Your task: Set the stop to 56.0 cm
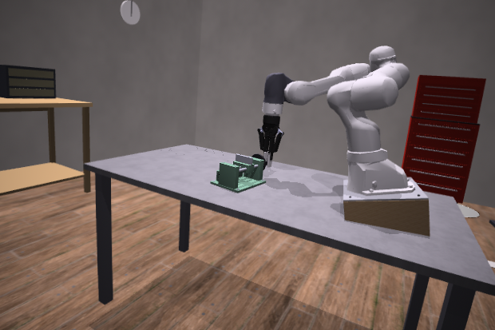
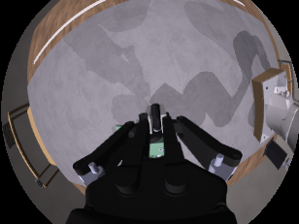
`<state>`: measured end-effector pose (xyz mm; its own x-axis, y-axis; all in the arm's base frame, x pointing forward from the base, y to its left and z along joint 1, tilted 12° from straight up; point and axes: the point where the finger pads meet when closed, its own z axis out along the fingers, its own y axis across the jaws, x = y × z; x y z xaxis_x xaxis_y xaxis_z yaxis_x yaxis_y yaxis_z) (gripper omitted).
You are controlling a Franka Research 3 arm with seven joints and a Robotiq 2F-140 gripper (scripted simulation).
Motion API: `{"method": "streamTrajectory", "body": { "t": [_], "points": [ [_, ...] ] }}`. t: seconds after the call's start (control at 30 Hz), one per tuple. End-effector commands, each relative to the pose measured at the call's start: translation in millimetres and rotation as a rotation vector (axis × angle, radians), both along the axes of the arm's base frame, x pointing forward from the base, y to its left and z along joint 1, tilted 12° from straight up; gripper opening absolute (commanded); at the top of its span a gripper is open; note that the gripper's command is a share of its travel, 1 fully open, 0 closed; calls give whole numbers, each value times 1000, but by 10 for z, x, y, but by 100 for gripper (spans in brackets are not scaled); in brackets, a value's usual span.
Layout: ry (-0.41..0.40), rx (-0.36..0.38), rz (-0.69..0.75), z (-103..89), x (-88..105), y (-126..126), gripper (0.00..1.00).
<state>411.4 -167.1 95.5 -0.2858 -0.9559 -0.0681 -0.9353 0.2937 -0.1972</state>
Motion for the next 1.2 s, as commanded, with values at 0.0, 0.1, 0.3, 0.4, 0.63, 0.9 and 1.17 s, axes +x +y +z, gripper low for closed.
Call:
{"method": "streamTrajectory", "body": {
  "t": [0.0,0.1,0.3,0.4,0.63,0.9,1.17],
  "points": [
    [-3,-1,-5,-75,21,4,4],
    [-3,-1,-5,-128,49,-1,4],
    [-3,-1,-5,-220,137,-21,4],
    [-3,-1,-5,-229,154,-26,4],
    [-3,-1,-5,-265,272,-59,4],
    [-3,-1,-5,-247,388,-96,4],
    [-3,-1,-5,-171,498,-134,4]
  ]
}}
